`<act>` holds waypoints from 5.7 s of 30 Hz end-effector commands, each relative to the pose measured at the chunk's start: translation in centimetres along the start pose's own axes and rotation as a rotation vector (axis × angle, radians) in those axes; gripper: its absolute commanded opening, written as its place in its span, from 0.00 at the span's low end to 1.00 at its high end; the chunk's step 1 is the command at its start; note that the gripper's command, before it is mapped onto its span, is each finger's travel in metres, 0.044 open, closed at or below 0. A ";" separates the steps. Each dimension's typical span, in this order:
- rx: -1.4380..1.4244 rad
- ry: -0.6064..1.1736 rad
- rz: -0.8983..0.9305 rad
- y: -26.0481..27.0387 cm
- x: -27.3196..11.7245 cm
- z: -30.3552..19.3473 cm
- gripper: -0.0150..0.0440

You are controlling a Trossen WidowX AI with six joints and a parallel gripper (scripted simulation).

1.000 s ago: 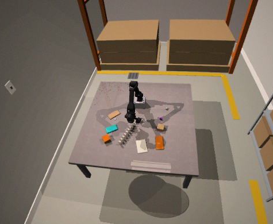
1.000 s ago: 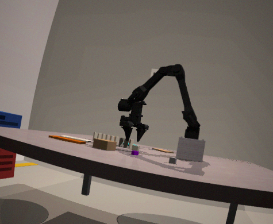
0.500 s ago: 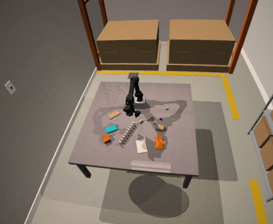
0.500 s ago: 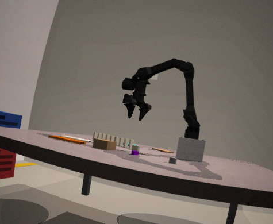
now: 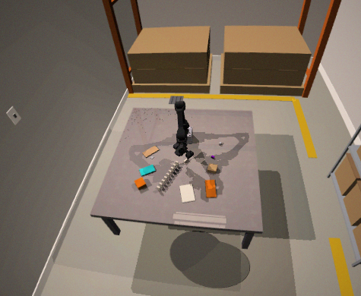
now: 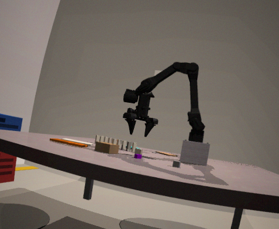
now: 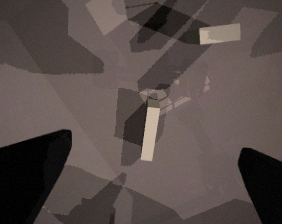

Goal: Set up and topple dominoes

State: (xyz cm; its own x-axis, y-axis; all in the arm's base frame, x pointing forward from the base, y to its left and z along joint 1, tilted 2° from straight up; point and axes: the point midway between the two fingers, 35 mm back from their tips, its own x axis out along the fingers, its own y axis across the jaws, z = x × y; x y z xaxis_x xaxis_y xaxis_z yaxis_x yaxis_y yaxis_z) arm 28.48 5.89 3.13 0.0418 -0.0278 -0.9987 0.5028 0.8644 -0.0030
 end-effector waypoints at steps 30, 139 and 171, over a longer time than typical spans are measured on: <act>0.016 0.003 0.001 -0.1 8.3 -0.5 0.96; -1.498 -0.354 0.526 12.6 -0.2 -2.3 0.30; -1.292 -0.755 1.026 10.9 0.4 -0.1 0.30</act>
State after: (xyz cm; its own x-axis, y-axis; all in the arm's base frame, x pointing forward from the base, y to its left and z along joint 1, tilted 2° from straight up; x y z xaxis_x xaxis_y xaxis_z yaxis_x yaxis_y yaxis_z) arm 34.41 15.77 2.61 0.3948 0.8034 -0.4457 -0.8621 0.4916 0.1226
